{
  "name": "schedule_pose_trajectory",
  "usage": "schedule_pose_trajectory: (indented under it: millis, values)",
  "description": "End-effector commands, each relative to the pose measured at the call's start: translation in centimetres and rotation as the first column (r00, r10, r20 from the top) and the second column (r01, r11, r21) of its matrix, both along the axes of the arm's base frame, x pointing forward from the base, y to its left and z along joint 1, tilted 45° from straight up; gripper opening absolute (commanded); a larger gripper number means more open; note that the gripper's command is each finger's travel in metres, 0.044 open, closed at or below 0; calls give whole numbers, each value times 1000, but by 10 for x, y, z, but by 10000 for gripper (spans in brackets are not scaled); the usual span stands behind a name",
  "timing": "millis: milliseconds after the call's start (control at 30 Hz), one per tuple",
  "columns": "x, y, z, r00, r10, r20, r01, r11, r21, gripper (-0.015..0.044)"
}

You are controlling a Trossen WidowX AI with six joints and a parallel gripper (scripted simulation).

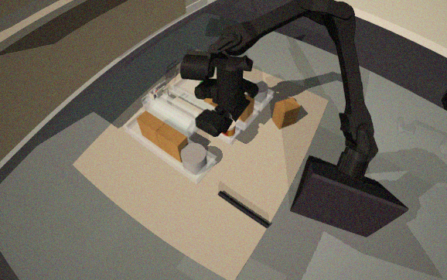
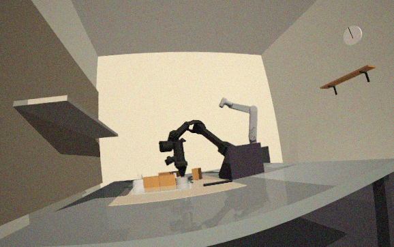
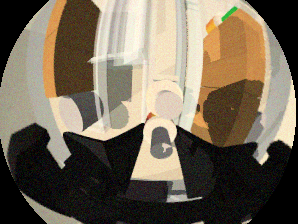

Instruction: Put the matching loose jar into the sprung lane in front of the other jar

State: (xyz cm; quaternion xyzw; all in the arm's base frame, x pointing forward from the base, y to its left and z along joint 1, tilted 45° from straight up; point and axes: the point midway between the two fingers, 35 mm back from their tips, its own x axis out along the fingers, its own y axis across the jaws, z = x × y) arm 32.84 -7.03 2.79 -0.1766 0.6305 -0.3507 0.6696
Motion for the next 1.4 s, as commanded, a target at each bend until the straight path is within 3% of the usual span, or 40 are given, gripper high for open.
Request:
schedule_pose_trajectory:
  millis: [0,1367]
  values:
    - [2,-3,0,1000,2,10,-2,1000,-12,0]
    - [-4,-3,-2,1000,2,10,-2,1000,-12,0]
